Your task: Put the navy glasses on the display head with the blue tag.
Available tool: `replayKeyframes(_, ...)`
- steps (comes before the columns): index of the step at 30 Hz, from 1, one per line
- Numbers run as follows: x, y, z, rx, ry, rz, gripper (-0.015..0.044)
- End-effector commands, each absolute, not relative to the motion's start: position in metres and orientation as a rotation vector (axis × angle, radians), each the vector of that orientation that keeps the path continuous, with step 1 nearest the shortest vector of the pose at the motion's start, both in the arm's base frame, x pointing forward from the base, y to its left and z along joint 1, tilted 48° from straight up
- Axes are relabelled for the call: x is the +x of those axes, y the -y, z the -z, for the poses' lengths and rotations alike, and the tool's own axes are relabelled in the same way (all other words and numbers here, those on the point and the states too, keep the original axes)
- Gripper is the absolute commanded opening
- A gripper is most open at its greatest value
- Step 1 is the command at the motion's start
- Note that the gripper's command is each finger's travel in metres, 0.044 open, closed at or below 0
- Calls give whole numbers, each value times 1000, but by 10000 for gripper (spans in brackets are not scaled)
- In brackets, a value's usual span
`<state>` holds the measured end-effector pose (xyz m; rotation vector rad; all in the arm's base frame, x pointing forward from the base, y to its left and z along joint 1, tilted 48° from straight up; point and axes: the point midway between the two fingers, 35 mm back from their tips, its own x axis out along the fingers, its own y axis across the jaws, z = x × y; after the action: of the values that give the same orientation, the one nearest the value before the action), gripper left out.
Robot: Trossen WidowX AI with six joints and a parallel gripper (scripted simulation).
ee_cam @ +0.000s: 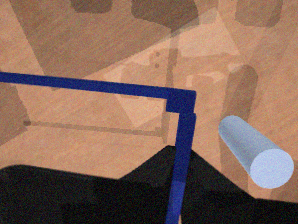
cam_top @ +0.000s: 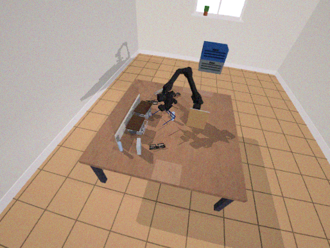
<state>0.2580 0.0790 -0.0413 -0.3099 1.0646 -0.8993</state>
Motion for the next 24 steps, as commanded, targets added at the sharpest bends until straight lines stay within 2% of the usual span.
replayKeyframes(1, 258, -70, 38, -127, -984, 1001, 0)
replayKeyframes(19, 260, -33, 25, 553, -585, 1350, 0)
replayKeyframes(24, 262, -30, 26, 610, -548, 1363, 0)
